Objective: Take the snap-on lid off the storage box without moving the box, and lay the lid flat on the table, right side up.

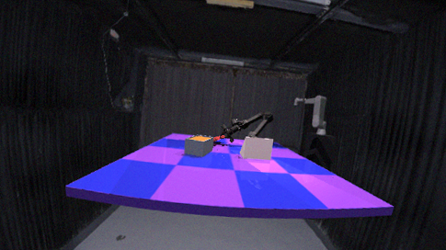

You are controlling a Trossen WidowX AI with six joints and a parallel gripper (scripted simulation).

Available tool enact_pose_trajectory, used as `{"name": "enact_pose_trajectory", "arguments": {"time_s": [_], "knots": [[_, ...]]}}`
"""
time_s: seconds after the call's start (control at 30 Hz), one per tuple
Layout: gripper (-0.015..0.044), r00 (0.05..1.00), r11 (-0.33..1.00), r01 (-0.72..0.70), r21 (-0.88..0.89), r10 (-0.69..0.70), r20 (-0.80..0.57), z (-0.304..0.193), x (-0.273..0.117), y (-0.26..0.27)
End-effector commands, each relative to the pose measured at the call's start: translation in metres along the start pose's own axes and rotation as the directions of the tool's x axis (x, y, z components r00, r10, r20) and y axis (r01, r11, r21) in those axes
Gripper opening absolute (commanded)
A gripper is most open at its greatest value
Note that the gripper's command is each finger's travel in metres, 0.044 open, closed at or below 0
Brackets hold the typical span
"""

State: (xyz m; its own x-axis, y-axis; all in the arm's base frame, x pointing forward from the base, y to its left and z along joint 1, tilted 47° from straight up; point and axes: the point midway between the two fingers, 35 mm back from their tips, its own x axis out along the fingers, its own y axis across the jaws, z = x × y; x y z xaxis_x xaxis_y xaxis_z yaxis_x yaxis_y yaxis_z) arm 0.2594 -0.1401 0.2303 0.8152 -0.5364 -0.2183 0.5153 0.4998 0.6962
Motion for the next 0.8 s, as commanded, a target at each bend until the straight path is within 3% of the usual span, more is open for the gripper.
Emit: {"name": "enact_pose_trajectory", "arguments": {"time_s": [0.0,0.3,0.37,0.57,0.77], "knots": [[0.0026,1.000,1.000,0.005,-0.002,-0.005,-0.002,0.000,0.000,0.000],[0.0263,1.000,1.000,0.024,-0.007,-0.024,-0.009,0.001,0.000,0.001],[0.0275,1.000,1.000,0.024,-0.007,-0.024,-0.009,0.001,0.000,0.001],[0.0433,1.000,1.000,0.024,-0.008,-0.024,-0.009,0.001,-0.009,-0.006],[0.0440,1.000,1.000,0.025,-0.008,-0.025,-0.009,0.001,-0.018,-0.013]]}}
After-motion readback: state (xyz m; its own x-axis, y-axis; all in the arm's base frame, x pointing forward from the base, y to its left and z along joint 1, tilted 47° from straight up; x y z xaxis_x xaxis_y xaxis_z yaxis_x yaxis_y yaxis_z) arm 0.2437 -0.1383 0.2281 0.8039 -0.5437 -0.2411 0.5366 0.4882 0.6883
